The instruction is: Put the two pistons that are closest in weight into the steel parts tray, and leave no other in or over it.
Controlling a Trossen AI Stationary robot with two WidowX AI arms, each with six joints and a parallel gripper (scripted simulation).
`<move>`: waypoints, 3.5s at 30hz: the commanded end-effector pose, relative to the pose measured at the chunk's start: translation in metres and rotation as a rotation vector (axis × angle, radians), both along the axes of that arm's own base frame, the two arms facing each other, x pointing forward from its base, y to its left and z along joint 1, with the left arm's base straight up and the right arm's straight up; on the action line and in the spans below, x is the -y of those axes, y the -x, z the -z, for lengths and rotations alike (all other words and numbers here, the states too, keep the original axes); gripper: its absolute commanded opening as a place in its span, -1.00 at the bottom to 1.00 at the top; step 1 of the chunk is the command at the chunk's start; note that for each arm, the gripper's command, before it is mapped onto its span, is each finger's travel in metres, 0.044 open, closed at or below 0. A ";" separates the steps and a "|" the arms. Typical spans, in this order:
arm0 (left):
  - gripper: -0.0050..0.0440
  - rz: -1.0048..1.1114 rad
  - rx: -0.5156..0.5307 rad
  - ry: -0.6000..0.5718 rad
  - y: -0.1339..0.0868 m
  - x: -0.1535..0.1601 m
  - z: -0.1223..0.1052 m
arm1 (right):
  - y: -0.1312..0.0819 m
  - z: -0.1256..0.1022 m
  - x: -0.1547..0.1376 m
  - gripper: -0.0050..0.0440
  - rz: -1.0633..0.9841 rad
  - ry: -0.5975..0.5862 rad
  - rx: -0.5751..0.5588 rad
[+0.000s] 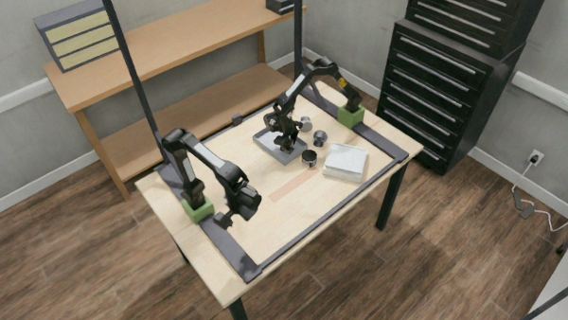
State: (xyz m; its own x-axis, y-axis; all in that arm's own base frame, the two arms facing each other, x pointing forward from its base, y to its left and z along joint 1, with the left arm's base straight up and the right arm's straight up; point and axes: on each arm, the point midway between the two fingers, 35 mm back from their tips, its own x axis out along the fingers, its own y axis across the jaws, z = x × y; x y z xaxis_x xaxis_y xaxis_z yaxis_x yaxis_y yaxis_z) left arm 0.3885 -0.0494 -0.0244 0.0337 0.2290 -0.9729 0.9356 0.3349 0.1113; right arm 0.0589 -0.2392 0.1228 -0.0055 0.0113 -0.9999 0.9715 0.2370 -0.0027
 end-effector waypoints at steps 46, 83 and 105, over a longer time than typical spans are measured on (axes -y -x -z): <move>0.75 -0.004 0.057 0.010 -0.008 0.009 -0.054 | -0.002 -0.008 0.005 0.84 -0.006 0.031 0.011; 0.75 -0.006 0.057 0.014 -0.002 0.015 -0.149 | -0.002 -0.008 0.005 0.84 -0.006 0.031 0.011; 0.75 -0.403 0.061 0.101 -0.003 0.014 -0.143 | -0.002 -0.008 0.005 0.84 -0.006 0.031 0.011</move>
State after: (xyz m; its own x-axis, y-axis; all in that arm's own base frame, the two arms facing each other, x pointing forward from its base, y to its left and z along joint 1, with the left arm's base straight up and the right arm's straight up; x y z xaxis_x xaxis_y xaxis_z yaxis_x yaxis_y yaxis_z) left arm 0.3859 -0.0640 0.1080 -0.0063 0.1638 -0.9865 0.7834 0.6139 0.0969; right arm 0.0589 -0.2392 0.1228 -0.0055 0.0113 -0.9999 0.9715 0.2370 -0.0027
